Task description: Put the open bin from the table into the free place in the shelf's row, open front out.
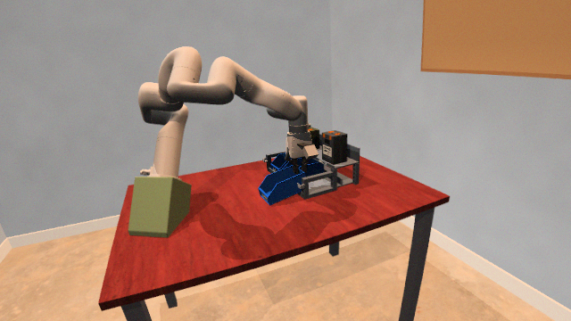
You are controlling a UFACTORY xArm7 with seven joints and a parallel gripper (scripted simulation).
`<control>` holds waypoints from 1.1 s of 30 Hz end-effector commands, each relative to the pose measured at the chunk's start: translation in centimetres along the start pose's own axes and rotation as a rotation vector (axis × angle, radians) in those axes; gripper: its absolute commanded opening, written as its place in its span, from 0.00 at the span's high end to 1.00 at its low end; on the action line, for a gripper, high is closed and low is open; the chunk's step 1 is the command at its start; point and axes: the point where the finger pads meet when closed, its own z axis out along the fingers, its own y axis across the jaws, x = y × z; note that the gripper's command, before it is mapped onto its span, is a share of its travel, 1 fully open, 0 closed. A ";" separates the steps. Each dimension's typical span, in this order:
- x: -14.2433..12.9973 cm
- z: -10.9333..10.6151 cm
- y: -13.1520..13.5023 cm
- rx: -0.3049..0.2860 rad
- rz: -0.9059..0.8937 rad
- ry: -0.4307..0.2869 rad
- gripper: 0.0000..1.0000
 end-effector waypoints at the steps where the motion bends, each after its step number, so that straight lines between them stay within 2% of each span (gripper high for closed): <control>1: 0.1 -0.2 -0.1 0.004 0.000 0.002 0.67; 6: 0.1 -0.2 -0.1 0.004 0.000 0.002 0.67; 11: 0.0 -3.2 -0.1 0.004 0.000 0.002 0.67; 23: 0.0 -3.2 -0.1 0.004 0.000 0.002 0.67; 28: 0.0 -7.6 -0.1 0.004 0.000 0.002 0.67; 33: 0.0 -7.6 -0.1 0.004 0.000 0.002 0.67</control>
